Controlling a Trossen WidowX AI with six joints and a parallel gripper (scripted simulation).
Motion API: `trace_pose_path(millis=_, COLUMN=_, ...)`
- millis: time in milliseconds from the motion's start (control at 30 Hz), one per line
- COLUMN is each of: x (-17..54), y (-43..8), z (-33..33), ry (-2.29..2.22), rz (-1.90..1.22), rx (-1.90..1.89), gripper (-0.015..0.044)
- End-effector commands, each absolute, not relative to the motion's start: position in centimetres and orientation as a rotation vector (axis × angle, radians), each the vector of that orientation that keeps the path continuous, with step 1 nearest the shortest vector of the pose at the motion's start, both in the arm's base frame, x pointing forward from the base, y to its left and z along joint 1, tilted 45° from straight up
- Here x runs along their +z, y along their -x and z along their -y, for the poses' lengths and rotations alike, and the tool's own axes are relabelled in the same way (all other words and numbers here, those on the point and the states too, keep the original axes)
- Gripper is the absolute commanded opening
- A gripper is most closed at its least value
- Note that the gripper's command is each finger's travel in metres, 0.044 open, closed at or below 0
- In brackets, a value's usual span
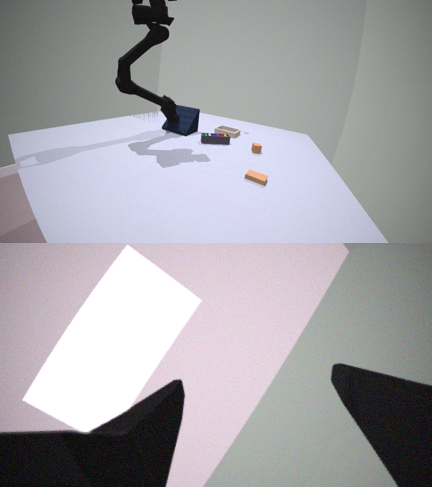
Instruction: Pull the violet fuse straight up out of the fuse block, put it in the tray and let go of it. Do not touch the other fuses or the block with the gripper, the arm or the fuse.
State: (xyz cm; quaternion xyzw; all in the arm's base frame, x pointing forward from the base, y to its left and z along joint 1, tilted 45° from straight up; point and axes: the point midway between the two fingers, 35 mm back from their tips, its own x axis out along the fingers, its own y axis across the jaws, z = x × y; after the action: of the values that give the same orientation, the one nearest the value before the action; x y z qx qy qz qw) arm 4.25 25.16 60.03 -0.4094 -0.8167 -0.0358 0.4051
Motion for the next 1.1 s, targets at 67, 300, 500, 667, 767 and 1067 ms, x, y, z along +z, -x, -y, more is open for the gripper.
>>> trace_pose_path(millis=67, x=59.6, y=-5.3, z=-25.9, ry=1.061, rz=2.026, rx=-0.052, gripper=0.0321)
trace_pose_path(millis=300, x=55.5, y=-13.5, z=-30.5, ry=1.257, rz=1.726, rx=0.204, gripper=0.0138)
trace_pose_path(millis=500, x=51.0, y=-19.8, z=-32.3, ry=1.364, rz=1.486, rx=0.369, gripper=0.0074)
trace_pose_path(millis=667, x=47.0, y=-24.3, z=-33.2, ry=1.455, rz=1.272, rx=0.478, gripper=0.0074)
trace_pose_path(millis=767, x=43.2, y=-27.7, z=-33.4, ry=1.524, rz=1.084, rx=0.564, gripper=0.0074)
trace_pose_path(millis=1067, x=30.7, y=-35.5, z=-30.6, ry=1.702, rz=0.502, rx=0.766, gripper=0.0074)
